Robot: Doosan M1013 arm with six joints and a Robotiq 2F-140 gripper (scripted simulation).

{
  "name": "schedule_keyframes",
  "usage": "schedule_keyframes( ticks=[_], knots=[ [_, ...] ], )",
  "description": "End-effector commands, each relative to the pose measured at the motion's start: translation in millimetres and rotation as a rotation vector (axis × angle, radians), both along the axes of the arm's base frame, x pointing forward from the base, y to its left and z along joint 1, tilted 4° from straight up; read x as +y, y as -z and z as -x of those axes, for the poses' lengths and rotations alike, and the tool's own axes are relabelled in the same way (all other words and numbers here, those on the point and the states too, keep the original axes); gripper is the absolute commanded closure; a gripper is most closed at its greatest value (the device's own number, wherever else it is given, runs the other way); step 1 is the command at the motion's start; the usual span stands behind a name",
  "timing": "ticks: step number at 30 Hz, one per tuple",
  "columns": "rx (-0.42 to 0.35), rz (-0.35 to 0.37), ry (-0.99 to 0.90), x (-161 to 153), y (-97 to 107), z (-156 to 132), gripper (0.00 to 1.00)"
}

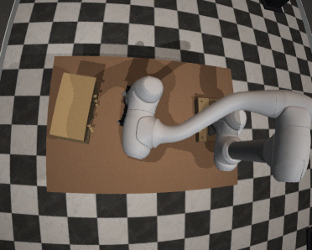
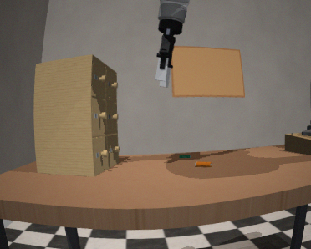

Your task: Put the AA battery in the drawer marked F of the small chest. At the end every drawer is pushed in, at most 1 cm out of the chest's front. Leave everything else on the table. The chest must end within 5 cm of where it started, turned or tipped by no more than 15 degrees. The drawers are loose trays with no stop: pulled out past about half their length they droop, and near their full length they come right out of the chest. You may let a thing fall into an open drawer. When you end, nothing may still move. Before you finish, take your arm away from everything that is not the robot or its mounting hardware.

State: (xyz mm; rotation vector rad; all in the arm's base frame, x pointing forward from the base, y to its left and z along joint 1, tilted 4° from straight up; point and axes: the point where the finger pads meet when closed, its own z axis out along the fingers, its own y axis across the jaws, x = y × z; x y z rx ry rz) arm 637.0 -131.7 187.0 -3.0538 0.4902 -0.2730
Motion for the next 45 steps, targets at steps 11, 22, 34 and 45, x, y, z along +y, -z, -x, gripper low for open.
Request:
schedule_keyframes(
  ticks=[11, 22, 34, 45],
  knots=[
    [-0.595, 0.19, 0.039, -13, 61, -58, 0.0],
    [-0.983, 0.316, 0.066, -21, 87, -83, 0.0],
    [-0.989, 0.318, 0.066, -20, 94, -83, 0.0],
    [-0.989, 0.318, 0.066, -18, 133, -83, 0.0]
  ],
)
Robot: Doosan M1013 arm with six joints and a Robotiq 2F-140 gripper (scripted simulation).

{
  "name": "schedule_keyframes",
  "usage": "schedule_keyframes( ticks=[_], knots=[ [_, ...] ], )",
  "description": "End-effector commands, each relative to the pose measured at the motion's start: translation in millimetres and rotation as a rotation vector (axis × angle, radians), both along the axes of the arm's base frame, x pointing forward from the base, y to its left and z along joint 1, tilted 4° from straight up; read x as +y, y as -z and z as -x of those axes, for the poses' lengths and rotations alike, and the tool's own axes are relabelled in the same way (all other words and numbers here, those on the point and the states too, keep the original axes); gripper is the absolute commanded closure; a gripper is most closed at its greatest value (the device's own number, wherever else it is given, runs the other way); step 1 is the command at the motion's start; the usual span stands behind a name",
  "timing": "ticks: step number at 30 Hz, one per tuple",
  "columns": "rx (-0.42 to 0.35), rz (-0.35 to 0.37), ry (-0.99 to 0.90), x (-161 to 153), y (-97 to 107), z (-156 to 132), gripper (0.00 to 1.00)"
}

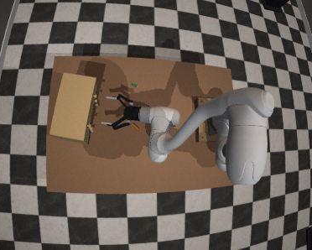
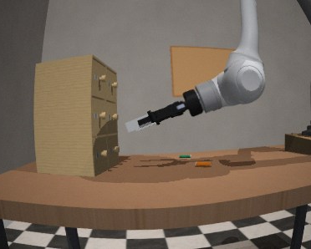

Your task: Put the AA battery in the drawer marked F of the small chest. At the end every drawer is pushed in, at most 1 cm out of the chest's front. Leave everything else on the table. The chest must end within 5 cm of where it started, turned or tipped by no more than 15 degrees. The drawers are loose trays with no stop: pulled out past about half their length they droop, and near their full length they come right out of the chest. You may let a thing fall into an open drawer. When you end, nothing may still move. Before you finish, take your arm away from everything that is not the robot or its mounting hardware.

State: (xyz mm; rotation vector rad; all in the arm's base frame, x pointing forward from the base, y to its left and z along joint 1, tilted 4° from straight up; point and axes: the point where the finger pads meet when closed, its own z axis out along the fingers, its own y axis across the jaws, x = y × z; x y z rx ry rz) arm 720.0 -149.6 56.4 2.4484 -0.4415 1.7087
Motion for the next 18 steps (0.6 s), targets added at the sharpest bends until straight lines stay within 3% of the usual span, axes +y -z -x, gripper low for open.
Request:
schedule_keyframes(
  ticks=[1, 9, 18],
  knots=[
    [-0.001, 0.0, 0.0, 0, 8, -1, 0.0],
    [-0.001, 0.0, 0.0, 2, 38, -1, 0.0],
    [-0.001, 0.0, 0.0, 3, 42, -1, 0.0]
  ],
)
